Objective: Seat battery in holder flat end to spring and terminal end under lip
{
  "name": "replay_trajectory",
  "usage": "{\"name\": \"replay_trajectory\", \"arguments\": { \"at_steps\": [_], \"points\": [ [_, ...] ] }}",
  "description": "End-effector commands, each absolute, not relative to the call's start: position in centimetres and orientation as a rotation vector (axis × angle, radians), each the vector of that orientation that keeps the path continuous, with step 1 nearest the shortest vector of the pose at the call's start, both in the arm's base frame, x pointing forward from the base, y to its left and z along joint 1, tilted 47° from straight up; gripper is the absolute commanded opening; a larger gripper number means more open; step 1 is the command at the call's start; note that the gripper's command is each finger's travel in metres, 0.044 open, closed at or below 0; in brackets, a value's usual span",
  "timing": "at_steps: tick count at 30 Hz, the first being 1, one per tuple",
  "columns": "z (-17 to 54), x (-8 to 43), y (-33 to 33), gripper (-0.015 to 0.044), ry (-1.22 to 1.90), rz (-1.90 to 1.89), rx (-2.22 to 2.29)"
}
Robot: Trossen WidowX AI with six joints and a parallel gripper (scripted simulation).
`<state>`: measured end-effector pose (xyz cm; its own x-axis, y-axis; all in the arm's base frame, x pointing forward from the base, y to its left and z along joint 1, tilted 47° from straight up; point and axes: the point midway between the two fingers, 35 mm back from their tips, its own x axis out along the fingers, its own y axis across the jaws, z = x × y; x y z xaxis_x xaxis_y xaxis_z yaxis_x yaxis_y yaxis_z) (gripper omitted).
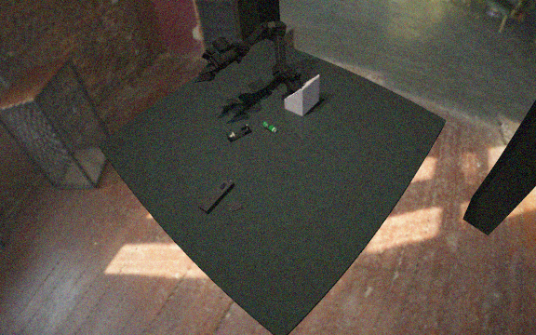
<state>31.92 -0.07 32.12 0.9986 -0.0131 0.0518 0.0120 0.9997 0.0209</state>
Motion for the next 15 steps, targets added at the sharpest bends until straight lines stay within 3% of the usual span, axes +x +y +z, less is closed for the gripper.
{"name": "replay_trajectory", "arguments": {
  "at_steps": [1, 6, 15],
  "points": [
    [31.9, 32.0, 0.0, 0.0374, -0.043, -0.013, 0.018],
    [24.1, 33.9, 2.0, 0.0243, 0.254, 0.005, -0.112],
    [6.6, 30.2, 3.9, 0.0243, 1.039, 0.158, -0.808]
  ]
}}
